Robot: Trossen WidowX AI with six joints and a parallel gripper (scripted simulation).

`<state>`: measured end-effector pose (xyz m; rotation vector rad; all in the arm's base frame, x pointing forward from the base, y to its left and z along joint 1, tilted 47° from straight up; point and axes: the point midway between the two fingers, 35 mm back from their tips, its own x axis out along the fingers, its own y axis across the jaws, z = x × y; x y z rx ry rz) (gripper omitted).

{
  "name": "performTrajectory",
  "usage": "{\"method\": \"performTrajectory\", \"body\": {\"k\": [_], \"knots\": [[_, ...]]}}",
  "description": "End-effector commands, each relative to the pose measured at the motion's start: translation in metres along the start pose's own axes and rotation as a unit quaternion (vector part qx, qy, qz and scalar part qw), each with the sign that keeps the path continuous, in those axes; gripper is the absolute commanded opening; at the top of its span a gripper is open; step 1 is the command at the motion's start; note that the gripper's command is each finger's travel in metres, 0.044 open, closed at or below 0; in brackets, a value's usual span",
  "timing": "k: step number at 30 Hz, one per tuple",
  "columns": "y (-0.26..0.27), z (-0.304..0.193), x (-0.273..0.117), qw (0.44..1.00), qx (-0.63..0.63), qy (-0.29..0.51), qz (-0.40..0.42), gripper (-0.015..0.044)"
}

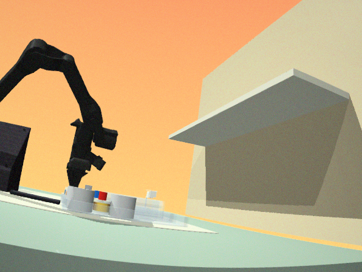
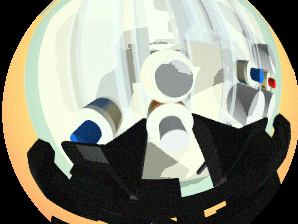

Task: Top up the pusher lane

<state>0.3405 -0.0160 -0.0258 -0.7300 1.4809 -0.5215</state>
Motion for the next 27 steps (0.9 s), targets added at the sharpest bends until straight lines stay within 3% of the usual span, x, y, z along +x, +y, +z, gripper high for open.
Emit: {"method": "performTrajectory", "body": {"k": [1,27], "knots": [[-0.0029,0.0005,0.0012,1.000,0.004,-0.002,-0.005,0.0000],[-0.0028,-0.0039,0.0013,1.000,0.004,-0.002,-0.005,0.0000]]}}
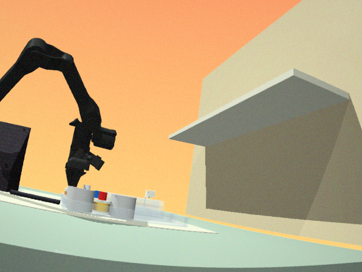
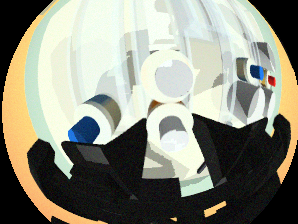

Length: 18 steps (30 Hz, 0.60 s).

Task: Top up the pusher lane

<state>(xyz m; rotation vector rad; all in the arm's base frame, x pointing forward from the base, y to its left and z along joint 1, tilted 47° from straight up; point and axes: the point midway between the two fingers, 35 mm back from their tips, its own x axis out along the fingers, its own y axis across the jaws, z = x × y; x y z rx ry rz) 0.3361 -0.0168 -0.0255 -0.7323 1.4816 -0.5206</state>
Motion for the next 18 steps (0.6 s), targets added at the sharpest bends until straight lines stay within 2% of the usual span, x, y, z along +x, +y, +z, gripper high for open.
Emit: {"method": "performTrajectory", "body": {"k": [1,18], "knots": [[-0.0026,0.0004,0.0011,1.000,0.005,-0.002,-0.005,0.0000],[0.0003,-0.0025,0.0001,1.000,0.005,-0.002,-0.005,0.0000]]}}
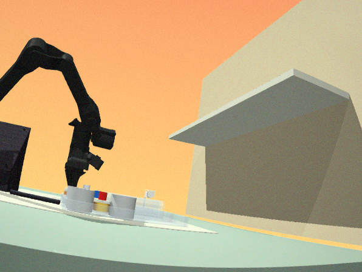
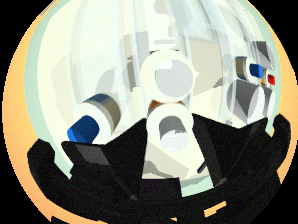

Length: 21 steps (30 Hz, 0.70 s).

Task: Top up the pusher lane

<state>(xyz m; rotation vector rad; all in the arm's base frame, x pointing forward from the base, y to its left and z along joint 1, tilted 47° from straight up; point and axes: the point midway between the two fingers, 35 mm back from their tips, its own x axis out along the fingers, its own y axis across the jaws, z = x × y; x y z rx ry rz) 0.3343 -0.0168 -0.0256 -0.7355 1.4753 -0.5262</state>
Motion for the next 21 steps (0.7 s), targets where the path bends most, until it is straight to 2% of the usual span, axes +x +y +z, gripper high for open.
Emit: {"method": "performTrajectory", "body": {"k": [1,3,15,21], "knots": [[0.000,-0.001,0.000,1.000,0.004,0.000,-0.001,0.0000],[0.000,-0.001,0.000,1.000,0.004,0.000,-0.001,0.0000],[0.000,0.000,0.000,1.000,0.004,0.000,-0.001,0.0310],[0.000,0.000,-0.011,1.000,0.004,-0.001,-0.001,0.0310]]}}
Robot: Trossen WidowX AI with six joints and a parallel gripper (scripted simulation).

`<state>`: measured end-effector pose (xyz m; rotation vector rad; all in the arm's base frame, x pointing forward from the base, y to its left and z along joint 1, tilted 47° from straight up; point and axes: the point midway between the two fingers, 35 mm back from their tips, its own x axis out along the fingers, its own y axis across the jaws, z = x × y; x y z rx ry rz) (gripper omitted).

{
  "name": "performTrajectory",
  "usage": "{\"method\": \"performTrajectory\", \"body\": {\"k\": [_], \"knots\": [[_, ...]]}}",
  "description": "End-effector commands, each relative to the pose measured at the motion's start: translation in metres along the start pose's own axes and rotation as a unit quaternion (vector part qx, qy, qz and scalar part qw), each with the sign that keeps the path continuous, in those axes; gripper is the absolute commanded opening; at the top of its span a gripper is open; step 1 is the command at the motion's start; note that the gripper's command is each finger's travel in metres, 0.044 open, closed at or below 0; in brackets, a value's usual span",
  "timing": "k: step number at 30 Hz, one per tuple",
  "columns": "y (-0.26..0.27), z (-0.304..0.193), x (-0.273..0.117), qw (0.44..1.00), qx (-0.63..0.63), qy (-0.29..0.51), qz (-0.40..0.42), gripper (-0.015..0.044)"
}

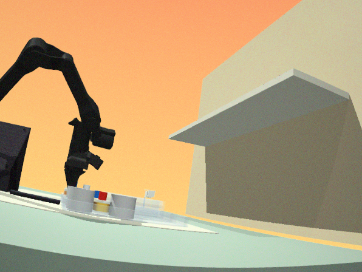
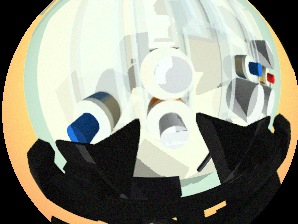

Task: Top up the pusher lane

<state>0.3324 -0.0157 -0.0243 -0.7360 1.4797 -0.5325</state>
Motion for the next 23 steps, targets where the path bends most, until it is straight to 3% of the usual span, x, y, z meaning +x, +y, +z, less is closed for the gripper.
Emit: {"method": "performTrajectory", "body": {"k": [1,12,23], "knots": [[0.000,0.002,-0.013,1.000,0.003,-0.004,0.001,0.0310],[0.000,0.000,-0.018,1.000,0.003,-0.004,0.001,0.0310],[0.001,-0.032,-0.020,1.000,0.002,-0.003,0.001,0.0310]]}}
